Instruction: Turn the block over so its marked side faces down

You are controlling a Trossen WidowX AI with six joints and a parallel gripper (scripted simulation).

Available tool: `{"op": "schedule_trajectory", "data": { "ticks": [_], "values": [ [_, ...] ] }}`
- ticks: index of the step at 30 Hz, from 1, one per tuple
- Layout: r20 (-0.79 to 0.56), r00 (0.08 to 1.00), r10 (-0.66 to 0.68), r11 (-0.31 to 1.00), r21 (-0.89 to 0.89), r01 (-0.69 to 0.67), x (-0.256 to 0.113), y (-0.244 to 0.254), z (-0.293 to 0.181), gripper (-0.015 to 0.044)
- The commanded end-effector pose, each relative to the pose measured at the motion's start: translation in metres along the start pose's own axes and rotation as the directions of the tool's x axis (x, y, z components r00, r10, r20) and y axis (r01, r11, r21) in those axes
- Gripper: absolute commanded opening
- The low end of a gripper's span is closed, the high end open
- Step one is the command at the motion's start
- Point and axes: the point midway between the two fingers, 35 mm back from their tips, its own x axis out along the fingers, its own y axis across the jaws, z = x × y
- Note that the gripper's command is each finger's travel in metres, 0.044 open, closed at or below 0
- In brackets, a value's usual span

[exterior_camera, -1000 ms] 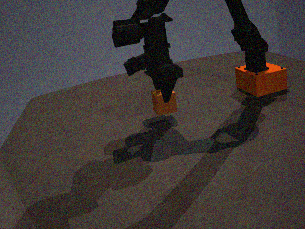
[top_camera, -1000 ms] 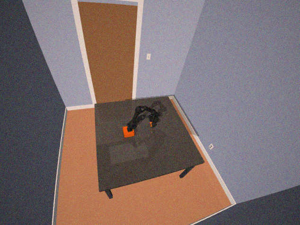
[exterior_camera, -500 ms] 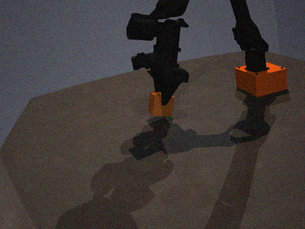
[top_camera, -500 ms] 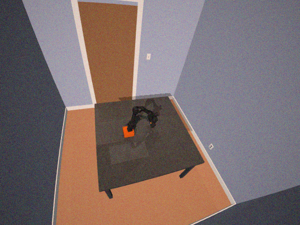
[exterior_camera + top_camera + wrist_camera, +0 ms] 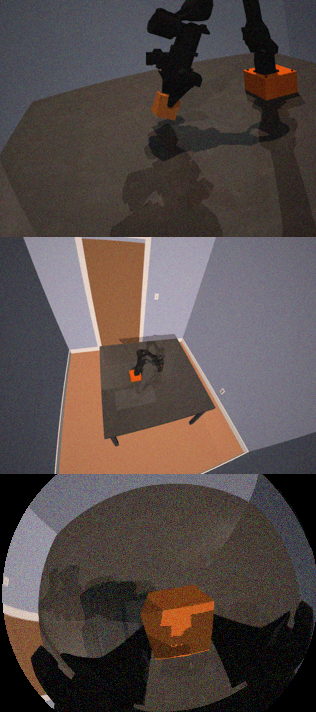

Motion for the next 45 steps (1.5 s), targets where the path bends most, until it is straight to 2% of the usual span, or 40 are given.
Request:
{"op": "schedule_trajectory", "data": {
  "ticks": [1,5,23,40,45],
  "values": [
    [0.031,1.0,0.0,1.0,0.006,0.0,-0.003,0.0,0.004,0.0],
    [0.051,0.999,0.0,1.0,0.004,0.0,0.001,0.001,0.004,0.0],
    [0.294,0.956,-0.001,1.0,-0.004,0.002,0.034,0.004,0.0,0.0],
    [0.504,0.864,-0.003,1.0,0.004,0.001,0.026,0.001,-0.012,0.0],
    [0.529,0.849,-0.003,1.0,0.005,0.0,0.023,0.0,-0.013,0.0]
  ]
}}
